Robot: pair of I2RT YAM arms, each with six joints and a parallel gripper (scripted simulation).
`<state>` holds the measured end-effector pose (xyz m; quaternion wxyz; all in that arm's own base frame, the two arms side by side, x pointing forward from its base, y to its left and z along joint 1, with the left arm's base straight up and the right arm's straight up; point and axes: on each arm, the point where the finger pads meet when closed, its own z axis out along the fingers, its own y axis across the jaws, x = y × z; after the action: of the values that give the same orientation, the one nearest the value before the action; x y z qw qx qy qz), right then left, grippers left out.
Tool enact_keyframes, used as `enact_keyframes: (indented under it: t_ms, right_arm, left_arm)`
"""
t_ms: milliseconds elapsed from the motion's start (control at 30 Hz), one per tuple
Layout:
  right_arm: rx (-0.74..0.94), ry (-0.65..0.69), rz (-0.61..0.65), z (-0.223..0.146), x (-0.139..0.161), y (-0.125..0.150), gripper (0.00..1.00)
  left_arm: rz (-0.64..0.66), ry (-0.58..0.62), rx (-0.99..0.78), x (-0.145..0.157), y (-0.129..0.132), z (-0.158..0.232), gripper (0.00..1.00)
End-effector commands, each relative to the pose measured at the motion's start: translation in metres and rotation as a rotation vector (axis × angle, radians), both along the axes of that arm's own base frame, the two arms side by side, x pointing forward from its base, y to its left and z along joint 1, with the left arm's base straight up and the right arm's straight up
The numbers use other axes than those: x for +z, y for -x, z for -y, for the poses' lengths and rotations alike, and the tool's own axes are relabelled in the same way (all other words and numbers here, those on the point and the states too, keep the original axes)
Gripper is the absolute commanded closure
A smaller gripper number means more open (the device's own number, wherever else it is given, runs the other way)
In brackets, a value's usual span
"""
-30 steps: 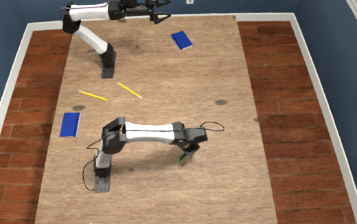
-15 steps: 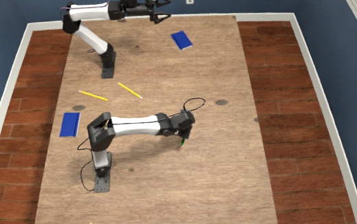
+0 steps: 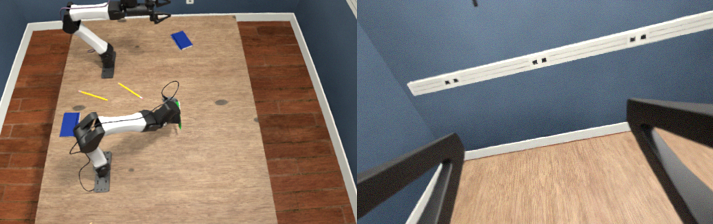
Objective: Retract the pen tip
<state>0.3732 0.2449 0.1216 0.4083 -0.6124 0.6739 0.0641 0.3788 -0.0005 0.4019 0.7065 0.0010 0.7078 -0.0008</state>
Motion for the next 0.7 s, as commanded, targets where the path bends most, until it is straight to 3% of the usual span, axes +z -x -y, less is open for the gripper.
enact_keyframes:
  t_ms: [0, 133, 167, 233, 267, 367, 433, 500, 667]
  right_arm:
    - [0.103, -0.093, 0.203, -0.023, 0.034, 0.000, 0.85]
    - [0.105, -0.087, 0.194, -0.023, 0.027, 0.003, 0.85]
    - [0.087, -0.094, 0.216, -0.018, 0.039, 0.002, 0.85]
    - [0.046, -0.073, 0.163, -0.014, 0.022, -0.003, 0.85]
    - [0.062, -0.095, 0.191, -0.022, 0.043, 0.002, 0.85]
    - [0.065, -0.099, 0.200, -0.025, 0.047, -0.001, 0.85]
    - [0.066, -0.094, 0.192, -0.025, 0.043, -0.001, 0.85]
    - [0.076, -0.049, 0.124, -0.021, 0.004, 0.007, 0.85]
    - [0.090, -0.048, 0.132, -0.023, 0.002, 0.007, 0.85]
  left_arm:
    - [0.097, 0.013, 0.008, 0.035, 0.005, -0.001, 0.00]
    - [0.097, 0.013, 0.008, 0.035, 0.005, -0.001, 0.00]
    - [0.097, 0.013, 0.008, 0.035, 0.005, -0.001, 0.00]
    - [0.097, 0.013, 0.008, 0.035, 0.005, -0.001, 0.00]
    - [0.097, 0.013, 0.008, 0.035, 0.005, -0.001, 0.00]
    - [0.097, 0.013, 0.008, 0.035, 0.005, -0.001, 0.00]
    - [0.097, 0.013, 0.008, 0.035, 0.005, -0.001, 0.00]
    - [0.097, 0.013, 0.008, 0.035, 0.005, -0.001, 0.00]
    - [0.097, 0.013, 0.008, 0.035, 0.005, -0.001, 0.00]
